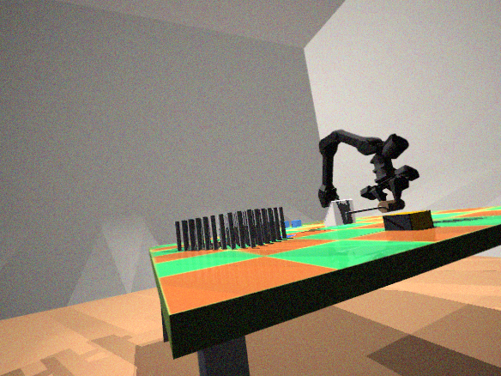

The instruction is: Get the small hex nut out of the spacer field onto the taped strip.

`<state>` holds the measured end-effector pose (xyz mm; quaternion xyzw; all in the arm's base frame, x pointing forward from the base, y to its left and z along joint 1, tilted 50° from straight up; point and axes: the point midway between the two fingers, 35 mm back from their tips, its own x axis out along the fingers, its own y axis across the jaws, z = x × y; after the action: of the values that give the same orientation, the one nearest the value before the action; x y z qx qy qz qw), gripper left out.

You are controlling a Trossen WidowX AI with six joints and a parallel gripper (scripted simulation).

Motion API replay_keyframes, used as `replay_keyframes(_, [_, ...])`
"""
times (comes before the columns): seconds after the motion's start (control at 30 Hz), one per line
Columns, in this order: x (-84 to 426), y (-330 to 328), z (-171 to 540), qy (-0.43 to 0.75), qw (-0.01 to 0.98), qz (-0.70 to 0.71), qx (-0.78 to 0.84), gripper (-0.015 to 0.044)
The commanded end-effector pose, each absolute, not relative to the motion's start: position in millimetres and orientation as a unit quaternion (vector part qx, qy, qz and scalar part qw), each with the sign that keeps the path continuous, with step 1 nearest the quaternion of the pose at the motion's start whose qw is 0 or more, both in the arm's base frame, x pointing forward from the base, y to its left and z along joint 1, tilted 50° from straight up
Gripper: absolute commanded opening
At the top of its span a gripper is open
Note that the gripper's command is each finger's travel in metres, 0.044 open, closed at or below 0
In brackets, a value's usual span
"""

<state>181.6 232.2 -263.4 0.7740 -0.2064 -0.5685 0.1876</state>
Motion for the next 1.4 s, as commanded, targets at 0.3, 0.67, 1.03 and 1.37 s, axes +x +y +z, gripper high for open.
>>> replay_keyframes(0.3, [180, 223, -269, -0.205, 0.189, -0.566, 0.776, 0.0])
replay_keyframes(0.67, [178, 215, -274, -0.205, 0.189, -0.566, 0.776, 0.0])
replay_keyframes(1.03, [176, 207, -279, -0.205, 0.189, -0.566, 0.776, 0.0])
replay_keyframes(1.37, [173, 200, -283, -0.205, 0.189, -0.566, 0.776, 0.0])
